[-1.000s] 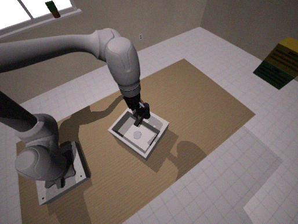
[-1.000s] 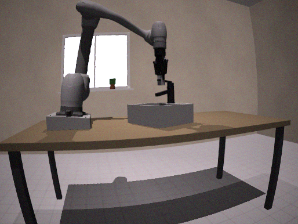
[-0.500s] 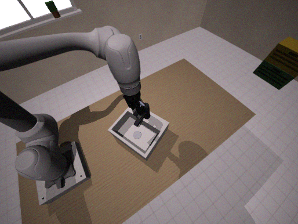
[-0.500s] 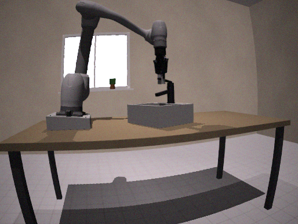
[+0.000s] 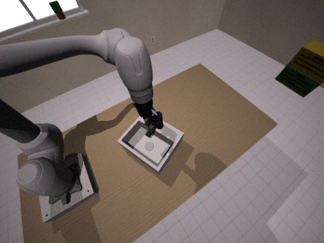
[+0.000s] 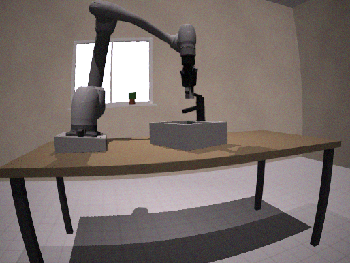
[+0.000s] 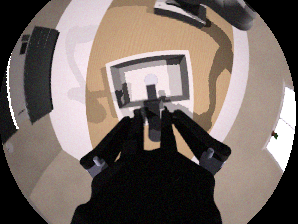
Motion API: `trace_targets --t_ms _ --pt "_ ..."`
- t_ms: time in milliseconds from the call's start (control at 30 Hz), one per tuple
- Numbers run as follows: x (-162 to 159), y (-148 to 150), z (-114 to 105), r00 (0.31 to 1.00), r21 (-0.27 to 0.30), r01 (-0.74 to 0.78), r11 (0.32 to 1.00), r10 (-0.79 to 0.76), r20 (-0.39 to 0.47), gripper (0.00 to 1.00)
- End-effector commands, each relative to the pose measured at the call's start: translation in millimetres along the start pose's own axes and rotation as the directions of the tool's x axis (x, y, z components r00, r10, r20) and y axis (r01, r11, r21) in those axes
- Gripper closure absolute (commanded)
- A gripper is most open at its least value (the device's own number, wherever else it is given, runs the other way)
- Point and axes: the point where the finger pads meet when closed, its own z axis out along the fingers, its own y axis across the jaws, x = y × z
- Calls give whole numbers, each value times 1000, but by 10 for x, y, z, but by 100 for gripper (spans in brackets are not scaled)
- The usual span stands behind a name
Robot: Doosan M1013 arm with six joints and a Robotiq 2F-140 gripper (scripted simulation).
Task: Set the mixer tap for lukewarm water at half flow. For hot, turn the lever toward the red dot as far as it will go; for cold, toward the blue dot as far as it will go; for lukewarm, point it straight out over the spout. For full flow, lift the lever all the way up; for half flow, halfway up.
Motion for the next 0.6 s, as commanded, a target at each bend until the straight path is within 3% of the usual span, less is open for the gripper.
trace_targets --t_ms 0,233,267,567 --pt "-1 0 -3 1000 0 0 1000 0 1 100" --pt "-1 0 -3 1000 0 0 1000 0 1 100" --pt "-1 0 -3 1000 0 0 1000 0 1 61" --pt "-1 0 -3 1000 0 0 1000 0 1 61"
